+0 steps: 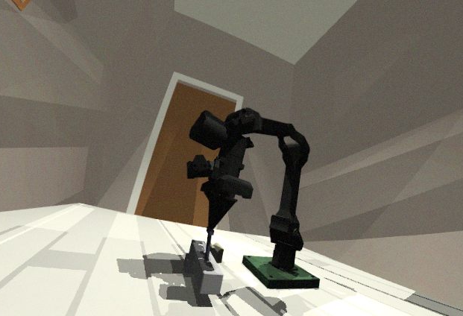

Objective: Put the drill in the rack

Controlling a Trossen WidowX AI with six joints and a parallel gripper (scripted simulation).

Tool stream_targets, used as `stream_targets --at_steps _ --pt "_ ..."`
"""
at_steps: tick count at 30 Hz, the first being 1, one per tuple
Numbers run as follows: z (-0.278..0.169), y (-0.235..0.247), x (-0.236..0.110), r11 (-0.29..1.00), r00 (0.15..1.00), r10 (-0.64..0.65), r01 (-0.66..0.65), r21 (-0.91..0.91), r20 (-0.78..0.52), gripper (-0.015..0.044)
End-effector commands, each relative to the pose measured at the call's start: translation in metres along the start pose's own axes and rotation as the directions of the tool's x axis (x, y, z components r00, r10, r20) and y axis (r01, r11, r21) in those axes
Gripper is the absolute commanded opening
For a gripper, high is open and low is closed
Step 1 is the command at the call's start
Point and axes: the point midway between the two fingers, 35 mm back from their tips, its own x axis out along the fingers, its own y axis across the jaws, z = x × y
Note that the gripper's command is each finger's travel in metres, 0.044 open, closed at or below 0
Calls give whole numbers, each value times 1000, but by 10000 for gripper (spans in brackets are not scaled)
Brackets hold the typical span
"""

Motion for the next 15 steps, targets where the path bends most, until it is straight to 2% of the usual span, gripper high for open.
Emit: stream_targets --at_steps 1,15 --pt "-8 1 19 1000 998 -8 8 -1 -55 0" --pt "-8 1 24 1000 998 -8 7 -1 -55 0"
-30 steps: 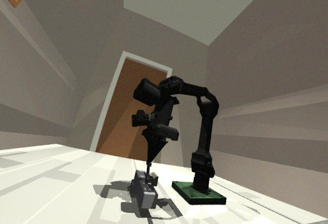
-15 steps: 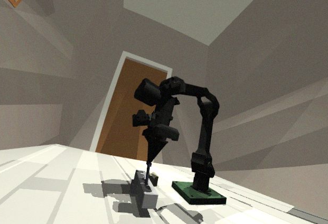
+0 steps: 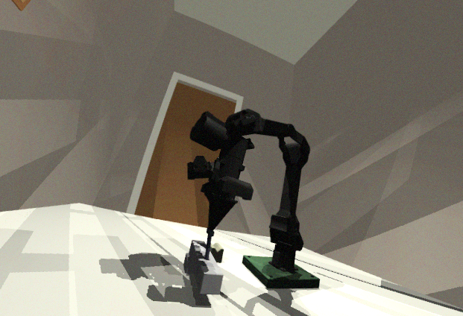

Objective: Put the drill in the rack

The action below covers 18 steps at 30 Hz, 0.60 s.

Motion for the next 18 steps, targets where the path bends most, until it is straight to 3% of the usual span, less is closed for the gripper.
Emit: stream_targets --at_steps 1,18 --pt "-8 1 22 1000 998 -8 7 -3 -61 0" --pt "-8 2 29 1000 998 -7 7 -3 -61 0"
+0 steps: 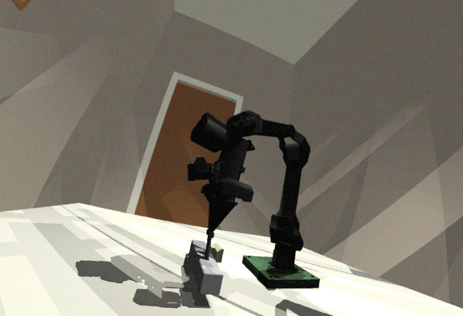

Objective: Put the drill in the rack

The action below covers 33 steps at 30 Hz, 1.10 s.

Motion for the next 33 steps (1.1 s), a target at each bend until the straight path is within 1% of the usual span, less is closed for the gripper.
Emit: stream_targets --at_steps 1,12,16,20,22,25,26,27,29,33 --pt "-6 2 24 1000 998 -7 7 -3 -62 0" --pt "-6 3 24 1000 998 -7 7 -3 -62 0" --pt "-2 4 8 1000 998 -7 7 -3 -62 105" --pt "5 4 -33 1000 998 -7 7 -3 -61 210" --pt "5 4 -47 1000 998 -7 7 -3 -61 262" --pt "5 4 -52 1000 998 -7 7 -3 -61 341" --pt "6 3 -43 1000 998 -9 8 -10 -54 368" --pt "8 -1 -41 999 999 -10 7 -43 -53 394" --pt "12 -14 -34 986 999 -14 6 -167 -47 440" --pt "18 -45 -20 903 999 -25 7 -429 -35 440"
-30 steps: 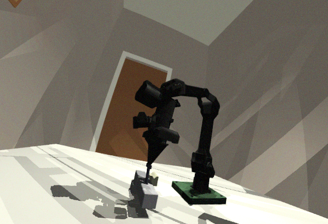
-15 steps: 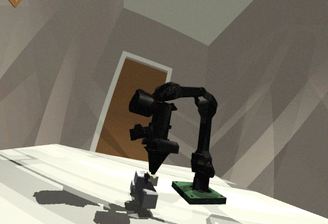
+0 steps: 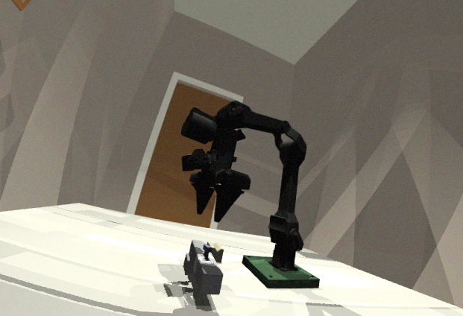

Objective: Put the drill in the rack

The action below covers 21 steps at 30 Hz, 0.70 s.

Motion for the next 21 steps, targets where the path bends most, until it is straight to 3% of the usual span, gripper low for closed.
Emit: stream_targets --at_steps 1,7,13,17,21 --pt "-3 -32 14 965 1000 -18 19 -263 8 440" --pt "-16 -79 38 788 1000 -24 15 -616 -6 440" --pt "-35 -117 61 472 1000 -15 -8 -882 -17 440" --pt "-46 -133 72 272 1000 -8 -16 -962 -19 440" --pt "-48 -135 73 239 1000 -7 -17 -971 -19 440"
